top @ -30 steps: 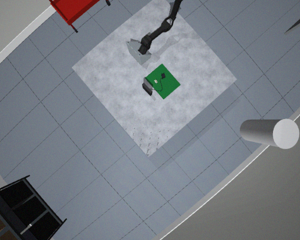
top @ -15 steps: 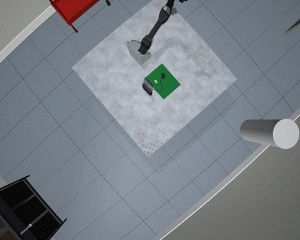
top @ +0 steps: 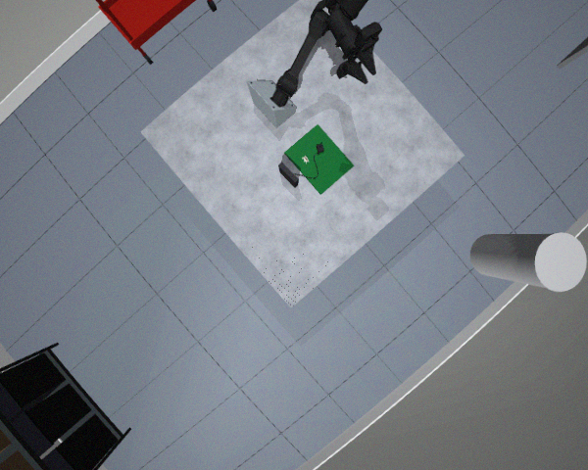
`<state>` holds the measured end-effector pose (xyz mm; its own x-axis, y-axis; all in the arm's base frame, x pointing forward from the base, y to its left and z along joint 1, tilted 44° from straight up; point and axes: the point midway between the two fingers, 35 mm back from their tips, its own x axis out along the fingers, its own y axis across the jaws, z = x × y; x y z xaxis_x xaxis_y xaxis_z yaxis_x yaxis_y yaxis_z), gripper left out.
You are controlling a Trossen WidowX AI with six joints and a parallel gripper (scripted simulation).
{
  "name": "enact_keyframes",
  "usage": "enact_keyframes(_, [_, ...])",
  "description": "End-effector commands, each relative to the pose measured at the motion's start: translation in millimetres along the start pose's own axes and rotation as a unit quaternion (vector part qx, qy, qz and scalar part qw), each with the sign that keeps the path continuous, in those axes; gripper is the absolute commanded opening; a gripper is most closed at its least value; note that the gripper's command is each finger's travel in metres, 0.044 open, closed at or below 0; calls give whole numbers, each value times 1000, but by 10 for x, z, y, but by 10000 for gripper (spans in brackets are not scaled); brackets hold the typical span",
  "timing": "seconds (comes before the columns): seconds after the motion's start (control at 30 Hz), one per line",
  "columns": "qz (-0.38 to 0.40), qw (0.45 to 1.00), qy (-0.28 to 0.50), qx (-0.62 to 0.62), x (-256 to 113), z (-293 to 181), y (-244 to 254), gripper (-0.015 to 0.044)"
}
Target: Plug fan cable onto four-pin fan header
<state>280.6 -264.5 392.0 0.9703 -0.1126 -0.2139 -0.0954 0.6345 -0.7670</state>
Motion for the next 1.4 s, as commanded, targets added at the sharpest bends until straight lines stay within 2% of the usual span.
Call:
enact_keyframes(0.0, [95,983,13,157,472,-234,520,210])
enact_keyframes(0.17, [203,927,56,312,890,-393,1194,210])
enact_keyframes(0.37, [325,809,150,466,1184,-492,2115,210])
enact_keyframes(0.6, [437,608,319,581,1199,-465,3258,210])
enact_keyframes(0.77, [476,430,474,603,966,-376,4032,210])
enact_keyframes(0.83, [478,378,520,598,867,-345,4227,210])
enact_keyframes(0.9, [478,360,536,595,830,-334,4290,210])
enact_keyframes(1.27, [478,360,536,595,830,-334,4290,210])
enact_keyframes(1.37, [478,360,536,596,862,-318,4430,210])
